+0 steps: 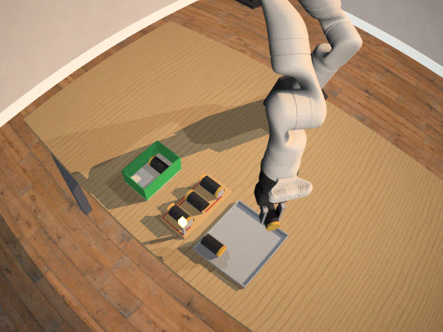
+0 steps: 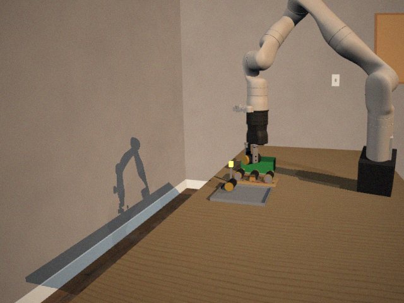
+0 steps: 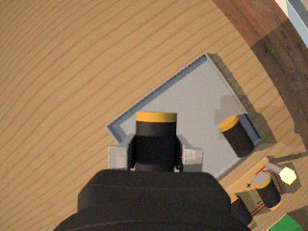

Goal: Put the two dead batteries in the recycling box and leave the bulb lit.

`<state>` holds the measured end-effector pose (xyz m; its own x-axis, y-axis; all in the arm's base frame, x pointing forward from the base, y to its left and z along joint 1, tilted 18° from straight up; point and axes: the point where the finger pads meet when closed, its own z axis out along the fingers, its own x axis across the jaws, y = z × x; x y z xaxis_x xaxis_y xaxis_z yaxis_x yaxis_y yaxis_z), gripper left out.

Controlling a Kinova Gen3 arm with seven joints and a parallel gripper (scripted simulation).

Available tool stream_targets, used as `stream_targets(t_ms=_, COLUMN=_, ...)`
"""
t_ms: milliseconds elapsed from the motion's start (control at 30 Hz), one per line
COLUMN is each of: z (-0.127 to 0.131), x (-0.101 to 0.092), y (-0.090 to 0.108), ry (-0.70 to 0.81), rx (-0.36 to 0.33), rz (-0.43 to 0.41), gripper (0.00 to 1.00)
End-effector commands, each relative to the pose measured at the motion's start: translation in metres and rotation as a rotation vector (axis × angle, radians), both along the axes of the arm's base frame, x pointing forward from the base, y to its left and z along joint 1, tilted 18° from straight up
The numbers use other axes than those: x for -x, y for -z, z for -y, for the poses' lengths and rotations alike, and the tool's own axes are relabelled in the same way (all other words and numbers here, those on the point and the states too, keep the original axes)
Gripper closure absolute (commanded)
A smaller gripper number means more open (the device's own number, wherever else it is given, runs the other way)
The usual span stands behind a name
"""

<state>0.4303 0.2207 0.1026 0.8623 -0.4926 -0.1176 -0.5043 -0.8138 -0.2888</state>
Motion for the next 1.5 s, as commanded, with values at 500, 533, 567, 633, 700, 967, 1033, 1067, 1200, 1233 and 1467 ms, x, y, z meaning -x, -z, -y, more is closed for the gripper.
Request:
stream_targets(t_ms=500, z=0.0009, x=-0.0008, y=0.0007, ry=-0.265, rx=0.009, rz=0.084, gripper=0.43)
stream_targets(t_ms=533, z=0.0009, x=-0.0008, y=0.0007, ry=-0.282, rx=0.010, rz=0.090, gripper=0.43)
stream_targets(t_ms=567, z=0.0009, x=-0.0008, y=0.0007, ry=-0.299, rx=0.010, rz=0.095, gripper=0.43)
stream_targets(t_ms=633, z=0.0009, x=-0.0008, y=0.0007, ry=-0.299, rx=0.010, rz=0.095, gripper=0.43)
stream_targets(t_ms=700, z=0.0009, x=-0.0008, y=0.0007, ry=-0.332, rx=0.012, rz=0.106, gripper=0.43)
stream_targets(t_ms=967, z=0.0009, x=-0.0008, y=0.0007, ry=-0.451, rx=0.018, rz=0.145, gripper=0.43)
stream_targets(t_ms=1033, z=0.0009, x=-0.0008, y=0.0007, ry=-0.477, rx=0.019, rz=0.153, gripper=0.43)
stream_targets(t_ms=1067, z=0.0009, x=-0.0008, y=0.0007, ry=-0.489, rx=0.020, rz=0.157, gripper=0.43)
stream_targets(t_ms=1200, z=0.0009, x=-0.0008, y=0.0007, ry=-0.512, rx=0.021, rz=0.165, gripper=0.43)
stream_targets(t_ms=1233, z=0.0009, x=-0.0008, y=0.0007, ry=-0.522, rx=0.021, rz=0.168, gripper=0.43)
stream_targets(t_ms=1467, z=0.0009, x=-0.0008, y=0.0007, ry=-0.582, rx=0.024, rz=0.188, gripper=0.43)
